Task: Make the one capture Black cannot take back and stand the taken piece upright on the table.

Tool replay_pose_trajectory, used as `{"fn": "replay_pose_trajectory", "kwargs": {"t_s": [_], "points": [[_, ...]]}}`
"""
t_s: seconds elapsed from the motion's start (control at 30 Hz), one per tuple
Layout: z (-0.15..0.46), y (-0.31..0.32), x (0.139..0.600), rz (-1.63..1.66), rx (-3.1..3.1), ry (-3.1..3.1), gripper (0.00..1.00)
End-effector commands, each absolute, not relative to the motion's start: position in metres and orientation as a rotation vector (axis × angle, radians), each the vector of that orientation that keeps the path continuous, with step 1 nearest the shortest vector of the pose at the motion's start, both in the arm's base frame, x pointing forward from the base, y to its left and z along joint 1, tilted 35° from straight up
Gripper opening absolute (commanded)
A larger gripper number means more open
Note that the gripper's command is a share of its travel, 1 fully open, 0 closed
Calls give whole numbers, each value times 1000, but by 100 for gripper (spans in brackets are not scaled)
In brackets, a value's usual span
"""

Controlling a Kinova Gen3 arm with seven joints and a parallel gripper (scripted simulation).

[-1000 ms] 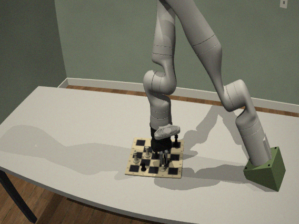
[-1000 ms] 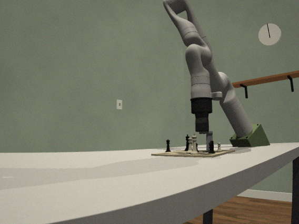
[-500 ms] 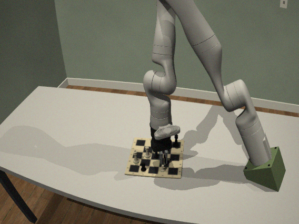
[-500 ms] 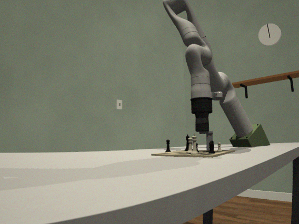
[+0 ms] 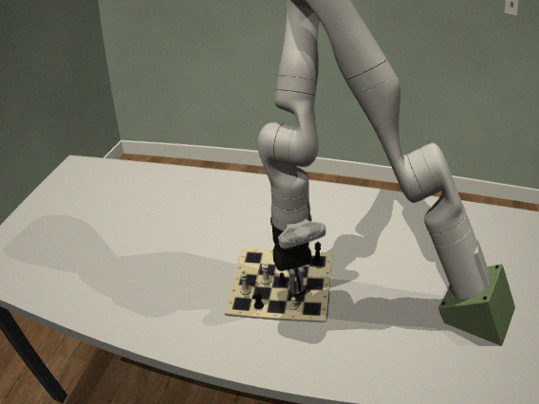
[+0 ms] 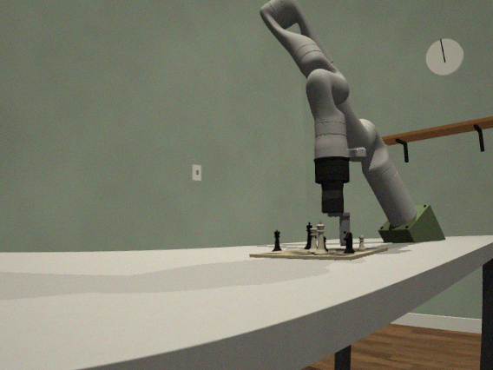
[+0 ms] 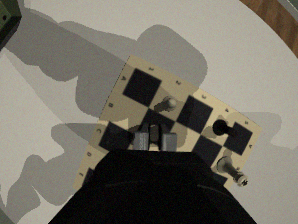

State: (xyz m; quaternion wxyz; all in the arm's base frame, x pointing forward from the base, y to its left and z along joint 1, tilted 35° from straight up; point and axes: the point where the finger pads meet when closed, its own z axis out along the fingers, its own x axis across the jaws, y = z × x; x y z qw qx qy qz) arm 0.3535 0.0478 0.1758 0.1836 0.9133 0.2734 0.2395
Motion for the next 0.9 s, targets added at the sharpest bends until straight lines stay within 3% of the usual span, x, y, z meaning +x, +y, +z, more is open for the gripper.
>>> {"fn": "replay_pose_trajectory", "kwargs": {"t_s": [0.0,0.87], "points": [[181,54,353,692,2583,782,0],[223,64,326,693,2585,780,0]]}}
